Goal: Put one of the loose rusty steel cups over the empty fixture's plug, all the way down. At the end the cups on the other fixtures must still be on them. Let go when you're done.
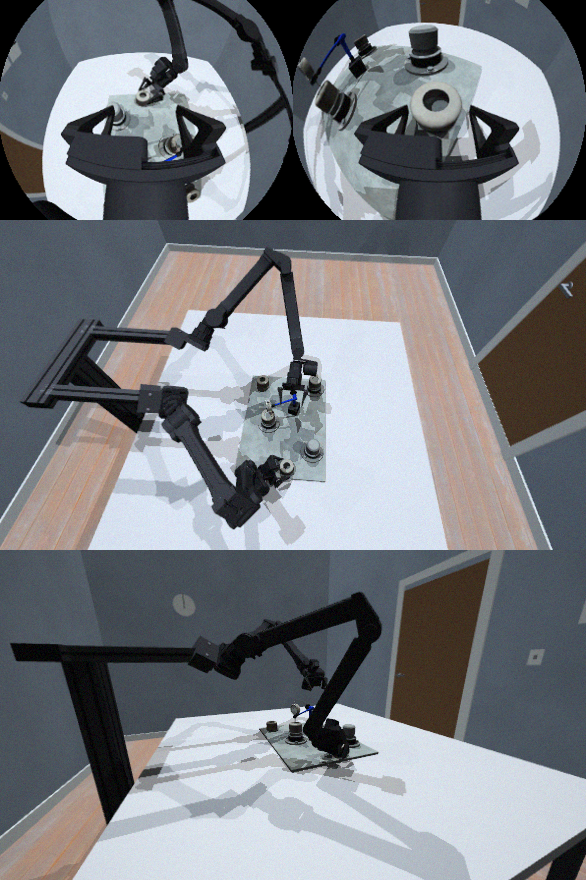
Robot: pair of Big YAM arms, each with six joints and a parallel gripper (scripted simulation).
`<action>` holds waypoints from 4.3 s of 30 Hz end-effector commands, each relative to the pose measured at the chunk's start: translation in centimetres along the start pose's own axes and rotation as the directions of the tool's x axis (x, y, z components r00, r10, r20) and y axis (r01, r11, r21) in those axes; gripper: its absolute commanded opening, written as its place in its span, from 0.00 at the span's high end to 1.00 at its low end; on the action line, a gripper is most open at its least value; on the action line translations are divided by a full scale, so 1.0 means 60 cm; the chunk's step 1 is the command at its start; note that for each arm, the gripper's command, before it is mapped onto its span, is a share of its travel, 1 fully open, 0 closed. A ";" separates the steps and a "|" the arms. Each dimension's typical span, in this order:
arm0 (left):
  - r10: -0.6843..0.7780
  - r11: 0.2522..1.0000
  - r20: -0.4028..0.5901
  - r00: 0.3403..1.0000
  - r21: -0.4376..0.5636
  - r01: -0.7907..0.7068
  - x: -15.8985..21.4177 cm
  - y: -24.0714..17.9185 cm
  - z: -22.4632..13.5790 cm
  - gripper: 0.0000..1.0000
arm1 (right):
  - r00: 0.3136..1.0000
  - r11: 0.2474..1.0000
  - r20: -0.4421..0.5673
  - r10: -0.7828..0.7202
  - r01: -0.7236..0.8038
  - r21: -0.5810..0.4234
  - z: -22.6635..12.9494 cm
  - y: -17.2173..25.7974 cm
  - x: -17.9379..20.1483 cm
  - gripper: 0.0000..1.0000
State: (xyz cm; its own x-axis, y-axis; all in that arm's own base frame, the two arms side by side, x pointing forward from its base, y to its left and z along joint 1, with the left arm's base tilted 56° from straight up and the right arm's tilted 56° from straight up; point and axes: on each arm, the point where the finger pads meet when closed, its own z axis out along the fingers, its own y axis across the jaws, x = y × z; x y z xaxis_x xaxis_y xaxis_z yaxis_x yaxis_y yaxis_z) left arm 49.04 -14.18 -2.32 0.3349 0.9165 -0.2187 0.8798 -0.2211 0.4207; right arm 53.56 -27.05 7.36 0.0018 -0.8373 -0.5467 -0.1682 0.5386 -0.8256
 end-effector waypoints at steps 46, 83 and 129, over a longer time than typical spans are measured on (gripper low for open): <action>0.069 0.983 0.046 0.997 -0.176 -0.060 -0.107 0.109 -0.057 0.00 | 0.999 0.999 0.033 0.029 -0.028 -0.029 0.026 0.045 -0.316 0.33; 0.176 0.970 -0.093 0.980 -0.154 -0.189 -0.080 0.204 -0.159 0.00 | 0.999 1.000 0.042 0.006 -0.006 0.011 0.159 0.044 -0.329 0.33; 0.204 0.969 -0.088 0.975 -0.127 -0.214 -0.080 0.205 -0.163 0.00 | 0.999 1.000 0.046 -0.027 0.027 0.007 0.213 0.053 -0.222 0.33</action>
State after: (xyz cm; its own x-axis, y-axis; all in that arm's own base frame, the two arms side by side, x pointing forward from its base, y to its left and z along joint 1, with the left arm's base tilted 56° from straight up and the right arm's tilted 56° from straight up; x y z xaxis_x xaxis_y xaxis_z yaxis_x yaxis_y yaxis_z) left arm 53.94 -17.76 10.93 0.4655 0.8832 -0.0576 0.7585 -0.3645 0.5402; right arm 65.03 -13.70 9.50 0.0178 -0.8342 -0.5512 -0.1757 0.5401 -0.8231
